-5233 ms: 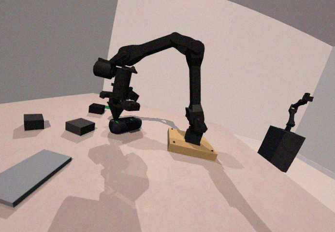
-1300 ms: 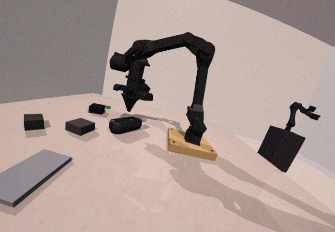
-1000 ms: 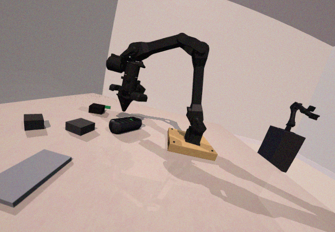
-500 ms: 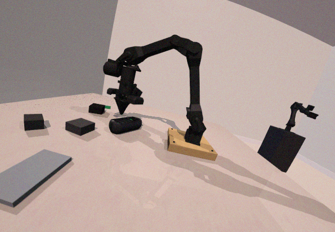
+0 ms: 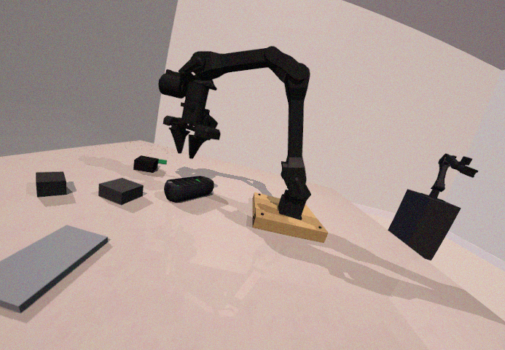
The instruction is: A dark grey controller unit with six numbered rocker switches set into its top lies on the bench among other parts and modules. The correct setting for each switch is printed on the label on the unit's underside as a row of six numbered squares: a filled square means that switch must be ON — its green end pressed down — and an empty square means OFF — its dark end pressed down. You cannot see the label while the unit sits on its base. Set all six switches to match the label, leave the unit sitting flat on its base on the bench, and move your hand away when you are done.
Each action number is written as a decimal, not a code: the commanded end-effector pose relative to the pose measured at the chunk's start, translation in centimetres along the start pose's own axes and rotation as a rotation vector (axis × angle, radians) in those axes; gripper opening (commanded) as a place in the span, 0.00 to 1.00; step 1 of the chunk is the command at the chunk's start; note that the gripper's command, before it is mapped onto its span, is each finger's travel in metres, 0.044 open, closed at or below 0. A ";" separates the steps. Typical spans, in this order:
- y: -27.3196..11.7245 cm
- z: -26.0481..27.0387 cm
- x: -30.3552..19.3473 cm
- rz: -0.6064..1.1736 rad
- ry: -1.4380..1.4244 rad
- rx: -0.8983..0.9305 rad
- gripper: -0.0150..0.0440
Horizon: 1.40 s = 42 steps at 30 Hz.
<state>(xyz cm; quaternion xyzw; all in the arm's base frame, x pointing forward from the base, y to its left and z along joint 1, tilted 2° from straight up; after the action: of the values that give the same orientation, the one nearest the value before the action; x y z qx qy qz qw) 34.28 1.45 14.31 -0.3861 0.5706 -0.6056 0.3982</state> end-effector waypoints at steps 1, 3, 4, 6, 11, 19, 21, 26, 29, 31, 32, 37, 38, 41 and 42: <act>0.0 -0.1 0.0 -0.002 0.005 -0.006 0.52; 0.0 -0.1 0.0 -0.002 0.005 -0.006 0.43; 0.0 -0.1 0.0 -0.002 0.005 -0.006 0.39; 0.0 -0.1 0.0 -0.002 0.005 -0.006 0.30; 0.0 -0.1 0.0 -0.002 0.005 -0.006 0.25; 0.0 -0.1 0.0 -0.002 0.000 -0.003 0.39; 0.0 -0.1 0.0 -0.002 0.000 -0.003 0.48; 0.0 -0.1 0.0 -0.002 0.000 -0.003 0.70; 0.0 -0.1 0.0 -0.002 0.000 -0.003 0.83; 0.0 -0.1 0.0 -0.002 0.000 -0.003 0.92; 0.0 -0.1 0.0 -0.002 0.000 -0.003 0.97; -0.8 0.0 0.0 -0.002 0.000 -0.003 0.91; -1.7 0.1 -0.1 -0.002 0.000 -0.003 0.87; -5.2 0.1 -0.1 -0.002 0.000 -0.003 0.73; -6.4 0.0 0.0 -0.002 0.000 -0.003 0.69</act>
<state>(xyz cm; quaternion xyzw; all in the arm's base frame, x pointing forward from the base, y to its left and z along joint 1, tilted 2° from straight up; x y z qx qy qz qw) 34.11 1.57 18.09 -0.3916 0.5724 -0.6026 0.3949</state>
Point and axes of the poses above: the point midway between the two fingers, 35 mm back from their tips, its own y axis out along the fingers, its own z axis across the jaws, x = y × z, the point moved 2 cm from there along -y, back along the fingers
